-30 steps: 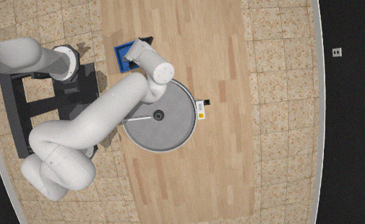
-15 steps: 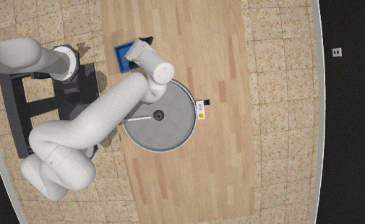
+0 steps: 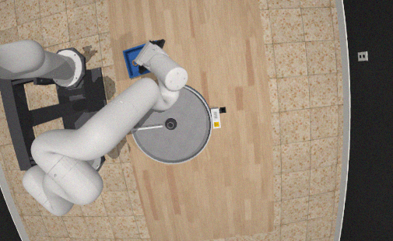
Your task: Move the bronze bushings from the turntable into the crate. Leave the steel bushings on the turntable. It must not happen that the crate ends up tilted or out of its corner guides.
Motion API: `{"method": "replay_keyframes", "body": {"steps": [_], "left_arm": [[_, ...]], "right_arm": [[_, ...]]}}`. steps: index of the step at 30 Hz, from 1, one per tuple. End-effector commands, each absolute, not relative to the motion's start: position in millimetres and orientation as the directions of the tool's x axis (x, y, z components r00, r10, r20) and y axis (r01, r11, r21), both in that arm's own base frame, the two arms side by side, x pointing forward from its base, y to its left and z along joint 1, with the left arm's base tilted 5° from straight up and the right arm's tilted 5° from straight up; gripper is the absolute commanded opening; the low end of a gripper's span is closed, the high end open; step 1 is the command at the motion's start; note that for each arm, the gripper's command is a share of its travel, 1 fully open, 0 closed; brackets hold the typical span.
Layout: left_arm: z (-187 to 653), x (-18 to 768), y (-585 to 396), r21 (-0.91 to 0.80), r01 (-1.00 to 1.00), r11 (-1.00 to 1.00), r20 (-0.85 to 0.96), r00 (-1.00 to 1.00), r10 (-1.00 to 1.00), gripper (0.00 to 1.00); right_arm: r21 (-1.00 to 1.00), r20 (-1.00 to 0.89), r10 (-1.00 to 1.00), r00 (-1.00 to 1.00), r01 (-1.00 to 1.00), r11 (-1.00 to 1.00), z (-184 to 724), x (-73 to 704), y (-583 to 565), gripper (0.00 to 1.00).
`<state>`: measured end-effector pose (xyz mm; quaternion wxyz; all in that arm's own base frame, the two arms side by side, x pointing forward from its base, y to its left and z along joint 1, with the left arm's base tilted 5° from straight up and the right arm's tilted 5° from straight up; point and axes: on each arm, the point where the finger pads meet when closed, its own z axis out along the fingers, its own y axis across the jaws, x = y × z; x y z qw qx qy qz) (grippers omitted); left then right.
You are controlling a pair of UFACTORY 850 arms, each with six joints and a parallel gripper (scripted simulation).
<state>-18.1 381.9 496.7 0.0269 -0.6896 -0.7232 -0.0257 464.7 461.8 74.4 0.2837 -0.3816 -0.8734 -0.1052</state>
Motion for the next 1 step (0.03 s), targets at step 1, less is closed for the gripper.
{"method": "replay_keyframes", "body": {"steps": [1], "left_arm": [[497.8, -18.2, 382.3, 0.0, 0.999, 0.048, 0.077, -0.047, 0.996, 1.0]], "right_arm": [[-0.031, 0.576, 0.606, -0.549, 0.726, 0.687, 75.5, 465.3, 462.3, 1.0]]}}
